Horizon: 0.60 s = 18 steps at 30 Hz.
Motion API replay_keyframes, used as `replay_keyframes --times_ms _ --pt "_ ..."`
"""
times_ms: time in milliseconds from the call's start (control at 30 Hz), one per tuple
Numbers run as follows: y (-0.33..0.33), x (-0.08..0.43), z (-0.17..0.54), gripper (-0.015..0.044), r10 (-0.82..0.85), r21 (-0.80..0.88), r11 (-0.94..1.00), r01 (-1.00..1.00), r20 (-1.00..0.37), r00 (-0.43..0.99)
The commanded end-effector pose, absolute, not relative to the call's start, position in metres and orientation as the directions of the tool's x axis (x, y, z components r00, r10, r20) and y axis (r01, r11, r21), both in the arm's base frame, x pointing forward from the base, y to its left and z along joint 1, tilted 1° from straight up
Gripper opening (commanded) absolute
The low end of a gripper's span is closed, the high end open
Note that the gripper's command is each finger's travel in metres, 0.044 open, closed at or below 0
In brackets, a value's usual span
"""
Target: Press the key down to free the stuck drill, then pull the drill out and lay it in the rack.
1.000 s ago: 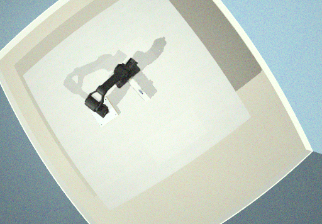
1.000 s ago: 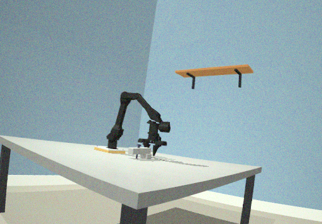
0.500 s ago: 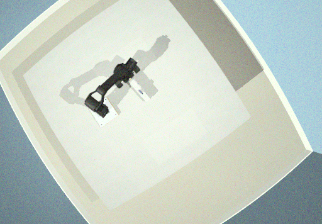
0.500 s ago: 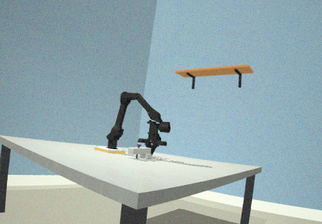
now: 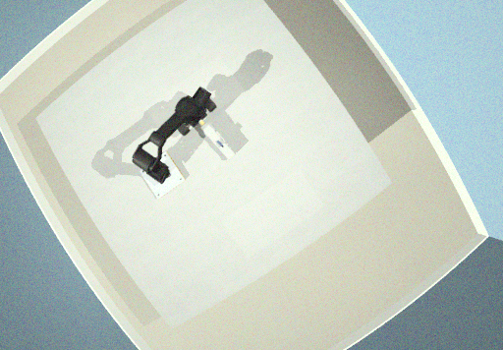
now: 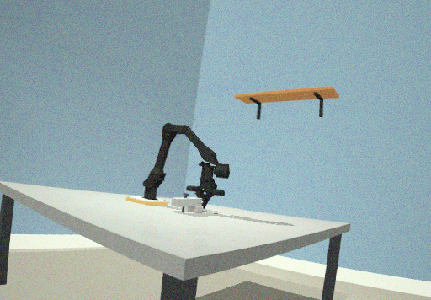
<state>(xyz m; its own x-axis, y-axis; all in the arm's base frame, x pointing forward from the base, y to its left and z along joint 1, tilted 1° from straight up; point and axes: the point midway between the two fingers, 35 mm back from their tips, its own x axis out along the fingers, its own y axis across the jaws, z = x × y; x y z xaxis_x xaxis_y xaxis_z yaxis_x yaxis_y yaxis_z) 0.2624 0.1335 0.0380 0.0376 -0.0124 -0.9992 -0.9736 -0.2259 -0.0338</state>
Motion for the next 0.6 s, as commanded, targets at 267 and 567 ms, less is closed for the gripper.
replay_keyframes --times_ms 267,567 --pt "0.153 0.262 0.043 0.0000 -0.002 -0.043 -0.222 -0.974 -0.999 0.044" --pt "0.158 0.258 0.040 0.0026 -0.009 -0.032 -0.227 -0.973 -0.999 0.035"
